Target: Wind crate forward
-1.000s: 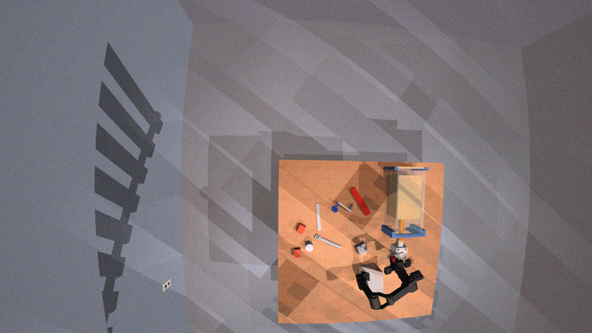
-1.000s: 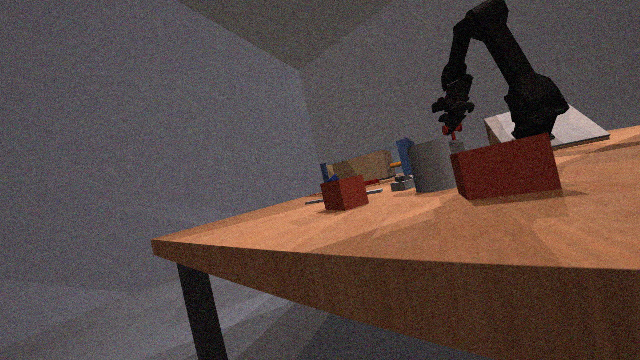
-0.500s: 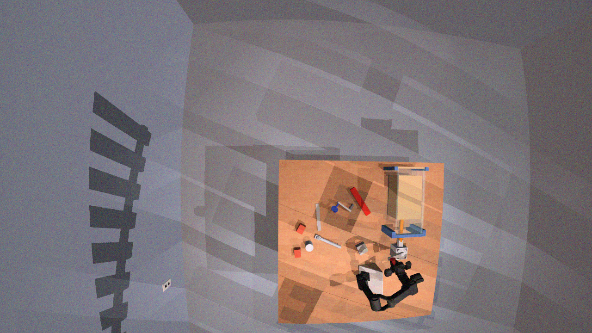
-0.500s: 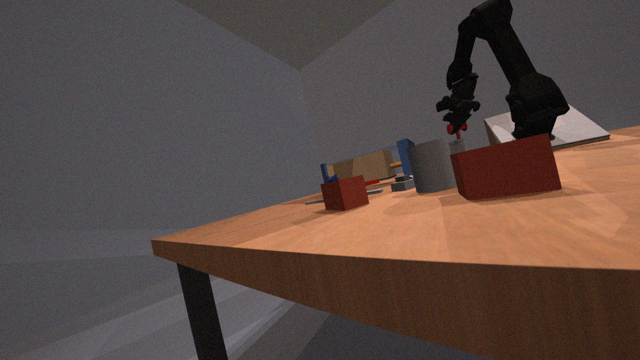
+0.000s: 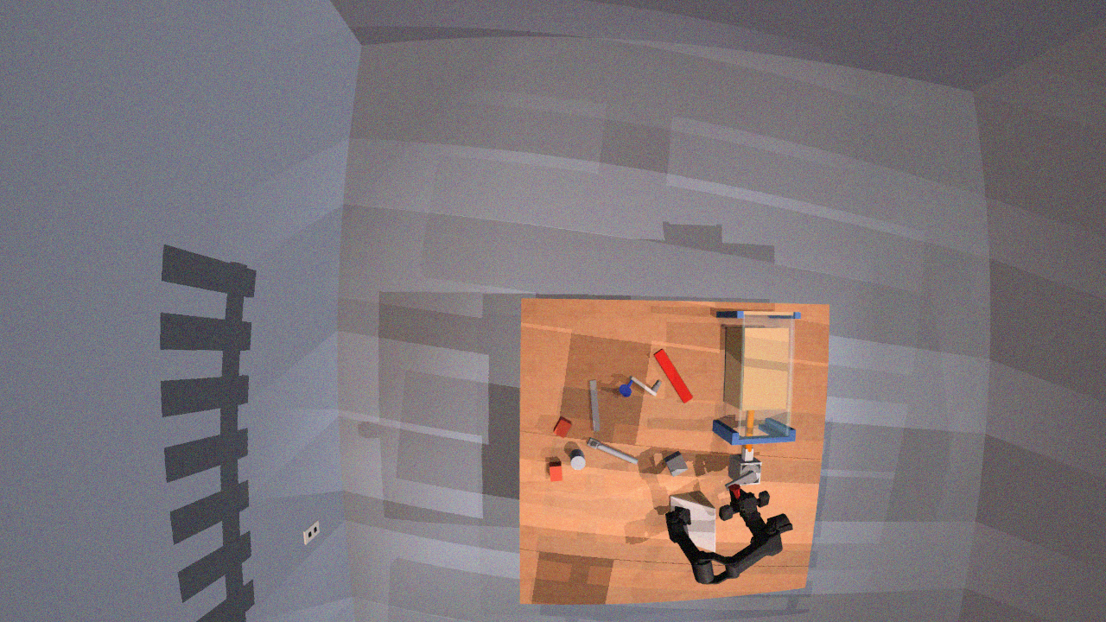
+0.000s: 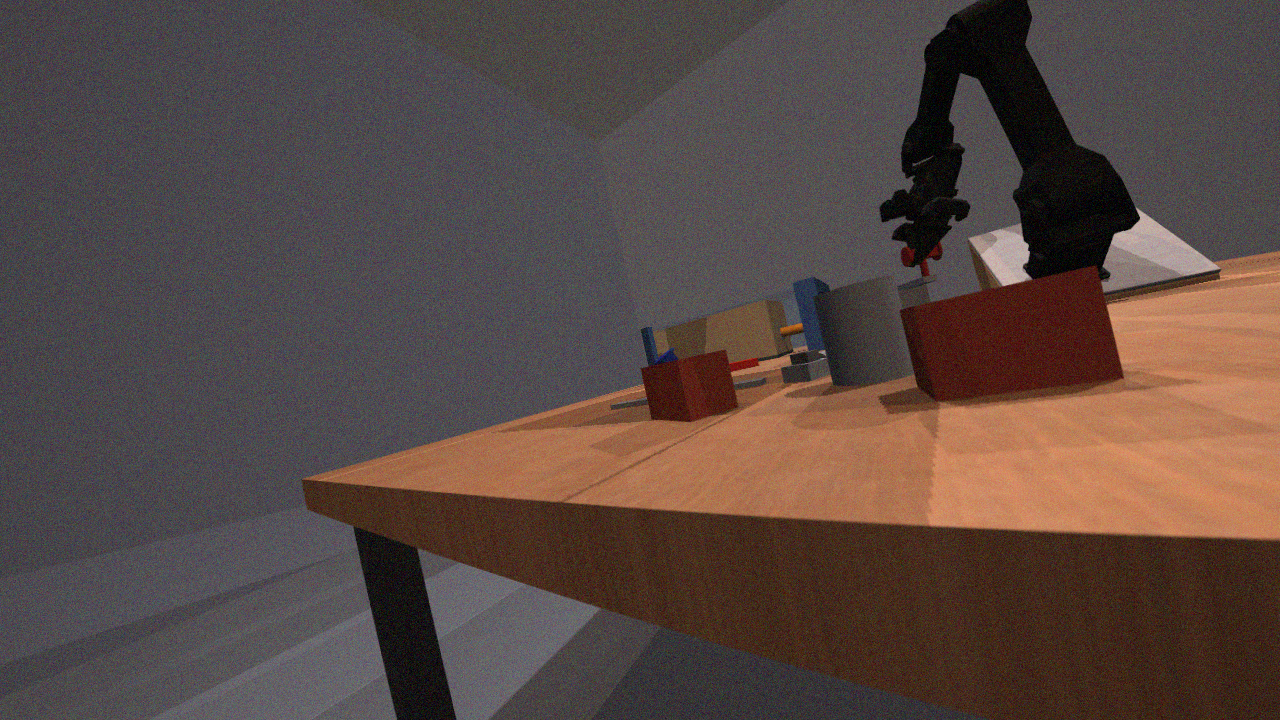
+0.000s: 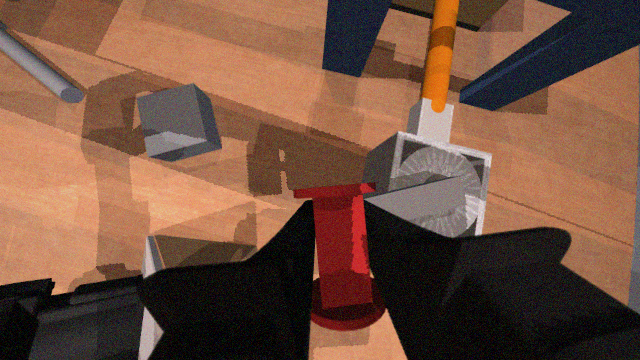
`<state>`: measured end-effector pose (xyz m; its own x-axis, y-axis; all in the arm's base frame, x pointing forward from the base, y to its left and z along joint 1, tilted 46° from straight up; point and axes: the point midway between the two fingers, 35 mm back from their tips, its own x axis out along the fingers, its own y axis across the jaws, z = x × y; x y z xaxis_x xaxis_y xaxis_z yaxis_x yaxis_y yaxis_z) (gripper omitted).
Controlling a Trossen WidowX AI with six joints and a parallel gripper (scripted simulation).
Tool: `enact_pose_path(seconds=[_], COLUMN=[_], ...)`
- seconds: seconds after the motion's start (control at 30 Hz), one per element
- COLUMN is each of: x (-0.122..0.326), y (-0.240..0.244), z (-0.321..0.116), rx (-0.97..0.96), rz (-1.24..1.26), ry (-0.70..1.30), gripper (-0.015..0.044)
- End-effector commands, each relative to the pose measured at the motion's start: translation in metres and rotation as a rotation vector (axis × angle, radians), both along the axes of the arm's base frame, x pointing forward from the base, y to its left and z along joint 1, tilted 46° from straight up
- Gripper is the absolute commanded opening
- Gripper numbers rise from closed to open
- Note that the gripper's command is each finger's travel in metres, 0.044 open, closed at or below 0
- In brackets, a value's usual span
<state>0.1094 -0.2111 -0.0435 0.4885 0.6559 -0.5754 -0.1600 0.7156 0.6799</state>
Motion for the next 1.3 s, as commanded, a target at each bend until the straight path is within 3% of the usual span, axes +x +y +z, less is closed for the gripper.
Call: enact_pose_path(seconds=[0.0,1.27], x=[-0.016,-0.050], y=[-0.001,-0.021], z=[-0.008,-0.029], rx=[-0.001,-0.003], rz=[0.015,0.015], ry=[0.033,0.036], gripper=[0.0000,0.0000])
